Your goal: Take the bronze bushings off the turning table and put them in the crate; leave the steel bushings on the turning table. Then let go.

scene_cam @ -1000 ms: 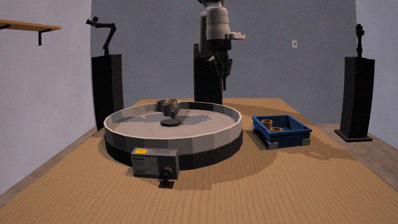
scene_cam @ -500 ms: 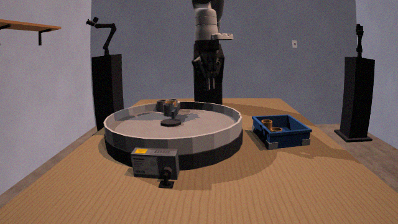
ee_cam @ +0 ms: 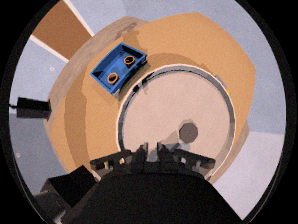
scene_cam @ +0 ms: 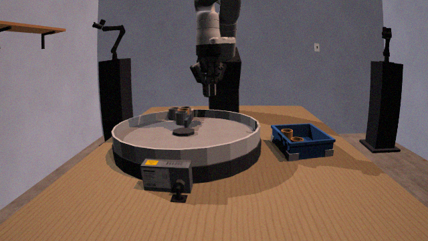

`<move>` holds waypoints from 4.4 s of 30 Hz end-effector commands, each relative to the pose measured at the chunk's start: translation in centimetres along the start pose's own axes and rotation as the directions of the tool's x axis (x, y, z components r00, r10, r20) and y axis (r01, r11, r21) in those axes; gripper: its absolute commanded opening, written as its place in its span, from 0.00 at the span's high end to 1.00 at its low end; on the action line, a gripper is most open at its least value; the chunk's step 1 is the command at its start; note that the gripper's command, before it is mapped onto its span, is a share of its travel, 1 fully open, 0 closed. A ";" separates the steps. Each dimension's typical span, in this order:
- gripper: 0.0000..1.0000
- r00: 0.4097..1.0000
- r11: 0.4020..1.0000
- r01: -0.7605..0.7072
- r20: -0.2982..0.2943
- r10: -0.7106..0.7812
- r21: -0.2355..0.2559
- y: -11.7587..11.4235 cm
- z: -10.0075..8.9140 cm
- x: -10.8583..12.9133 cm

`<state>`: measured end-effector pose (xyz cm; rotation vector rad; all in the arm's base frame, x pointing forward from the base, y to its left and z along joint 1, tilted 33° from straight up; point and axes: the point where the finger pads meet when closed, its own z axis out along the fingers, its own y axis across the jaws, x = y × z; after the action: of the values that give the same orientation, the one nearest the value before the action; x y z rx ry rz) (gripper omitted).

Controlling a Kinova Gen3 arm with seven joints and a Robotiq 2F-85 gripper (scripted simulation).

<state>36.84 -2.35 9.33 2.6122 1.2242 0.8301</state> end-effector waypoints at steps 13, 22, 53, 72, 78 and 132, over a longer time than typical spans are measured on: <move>0.82 0.989 0.989 -0.149 0.004 0.149 -0.001 1.4 0.1 -5.5; 0.82 0.956 0.955 -0.295 -0.001 0.295 -0.010 3.4 0.3 -10.8; 0.82 0.954 0.954 -0.301 0.007 0.301 -0.007 2.9 0.9 -11.4; 0.82 0.953 0.953 -0.301 0.007 0.301 -0.008 3.0 2.9 -11.5; 0.82 0.953 0.953 -0.301 0.007 0.301 -0.008 3.0 2.9 -11.5; 0.82 0.954 0.954 -0.301 0.007 0.301 -0.007 3.0 5.0 -11.5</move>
<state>35.58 -12.33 1.34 2.8369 0.8273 0.8657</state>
